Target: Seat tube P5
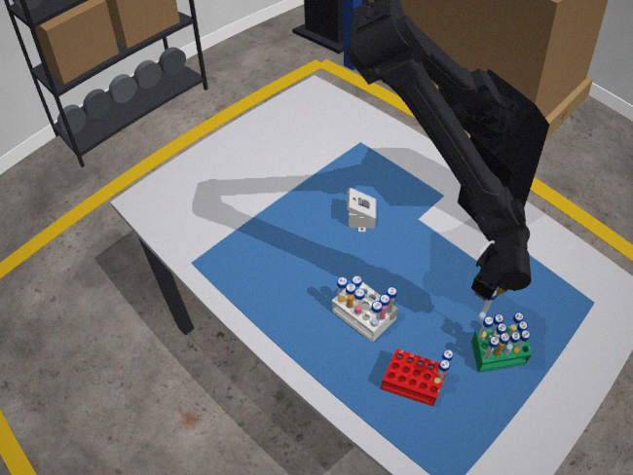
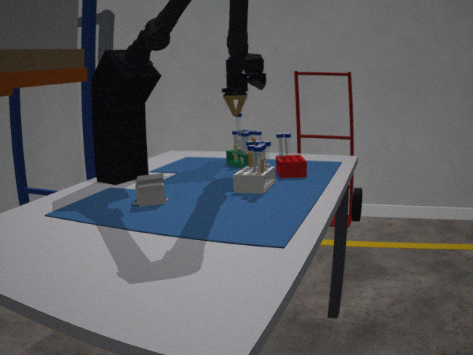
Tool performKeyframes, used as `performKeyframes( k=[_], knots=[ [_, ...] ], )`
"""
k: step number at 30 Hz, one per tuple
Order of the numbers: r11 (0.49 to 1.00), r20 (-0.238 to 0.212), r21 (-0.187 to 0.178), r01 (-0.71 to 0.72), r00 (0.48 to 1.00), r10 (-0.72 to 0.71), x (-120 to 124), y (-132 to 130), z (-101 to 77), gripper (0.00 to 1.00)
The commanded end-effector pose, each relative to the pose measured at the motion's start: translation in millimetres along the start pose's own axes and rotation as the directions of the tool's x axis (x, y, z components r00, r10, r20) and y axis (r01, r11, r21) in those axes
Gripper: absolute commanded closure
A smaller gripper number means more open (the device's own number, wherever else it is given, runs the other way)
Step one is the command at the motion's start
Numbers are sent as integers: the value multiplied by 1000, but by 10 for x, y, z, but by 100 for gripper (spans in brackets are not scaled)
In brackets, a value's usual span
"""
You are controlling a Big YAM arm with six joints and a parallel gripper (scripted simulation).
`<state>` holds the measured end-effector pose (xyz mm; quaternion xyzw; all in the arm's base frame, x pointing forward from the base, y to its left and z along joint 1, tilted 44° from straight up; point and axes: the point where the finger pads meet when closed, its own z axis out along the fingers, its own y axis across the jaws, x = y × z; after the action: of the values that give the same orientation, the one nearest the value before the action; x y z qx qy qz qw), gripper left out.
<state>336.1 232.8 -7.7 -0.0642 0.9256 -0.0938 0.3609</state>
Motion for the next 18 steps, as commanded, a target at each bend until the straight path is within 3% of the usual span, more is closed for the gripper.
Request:
performKeyframes(
  k=[1,18],
  knots=[
    [1000,18,-10,8,1000,-8,-194,-21,-48,100],
    [1000,22,-10,8,1000,-7,-609,-336,-60,100]
  ],
)
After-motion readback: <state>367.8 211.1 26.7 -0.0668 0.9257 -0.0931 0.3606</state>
